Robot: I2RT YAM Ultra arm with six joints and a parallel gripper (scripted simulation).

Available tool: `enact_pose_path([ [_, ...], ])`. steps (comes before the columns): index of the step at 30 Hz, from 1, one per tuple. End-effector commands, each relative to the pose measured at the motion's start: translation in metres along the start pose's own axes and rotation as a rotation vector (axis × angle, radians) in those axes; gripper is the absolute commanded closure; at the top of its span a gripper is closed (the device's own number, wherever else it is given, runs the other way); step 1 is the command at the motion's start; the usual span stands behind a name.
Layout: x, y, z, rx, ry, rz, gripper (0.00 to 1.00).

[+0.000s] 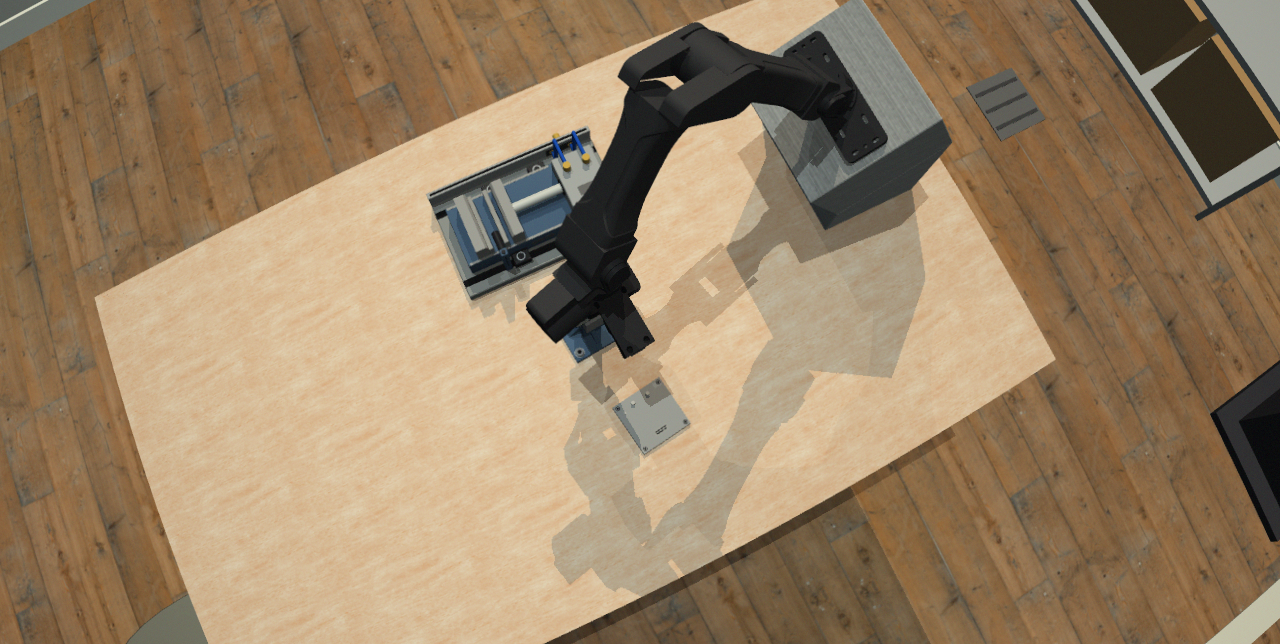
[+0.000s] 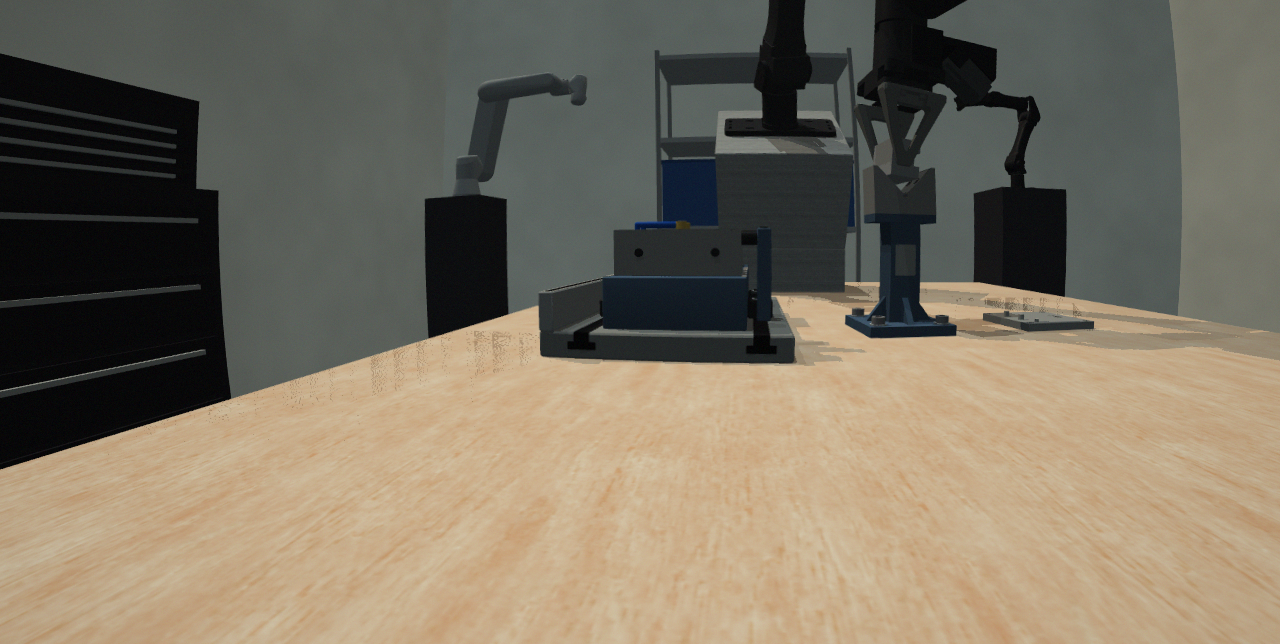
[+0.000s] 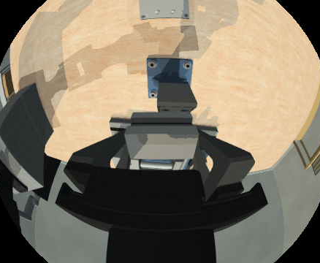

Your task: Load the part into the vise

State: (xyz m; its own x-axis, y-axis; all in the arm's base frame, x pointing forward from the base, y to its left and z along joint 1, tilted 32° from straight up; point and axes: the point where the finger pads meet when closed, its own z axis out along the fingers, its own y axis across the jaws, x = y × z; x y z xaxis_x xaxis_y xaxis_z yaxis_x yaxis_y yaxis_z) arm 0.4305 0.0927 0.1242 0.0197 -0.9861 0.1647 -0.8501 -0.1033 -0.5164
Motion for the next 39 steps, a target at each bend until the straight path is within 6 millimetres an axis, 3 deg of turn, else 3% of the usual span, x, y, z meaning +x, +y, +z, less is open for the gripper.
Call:
enact_pose_path([
  [1,0.0,-0.009,-0.008,0.017,0.029,0.009,1.0],
  [2,0.002,-0.015,-0.019,0.045,0.033,0.019,1.0],
  [5,-0.001,-0.009,-0.007,0.016,0.07,0.008,1.0],
  [18,-0.001,-0.009,-0.007,0.016,0.2,0.009,1.0],
  [19,0.001,-0.013,-0.015,0.034,0.208,0.018,1.0],
  [20,-0.001,-0.009,-0.007,0.016,0.226,0.009,1.0],
  [39,-0.002,-0.008,-0.008,0.018,0.452,0.009,1.0],
])
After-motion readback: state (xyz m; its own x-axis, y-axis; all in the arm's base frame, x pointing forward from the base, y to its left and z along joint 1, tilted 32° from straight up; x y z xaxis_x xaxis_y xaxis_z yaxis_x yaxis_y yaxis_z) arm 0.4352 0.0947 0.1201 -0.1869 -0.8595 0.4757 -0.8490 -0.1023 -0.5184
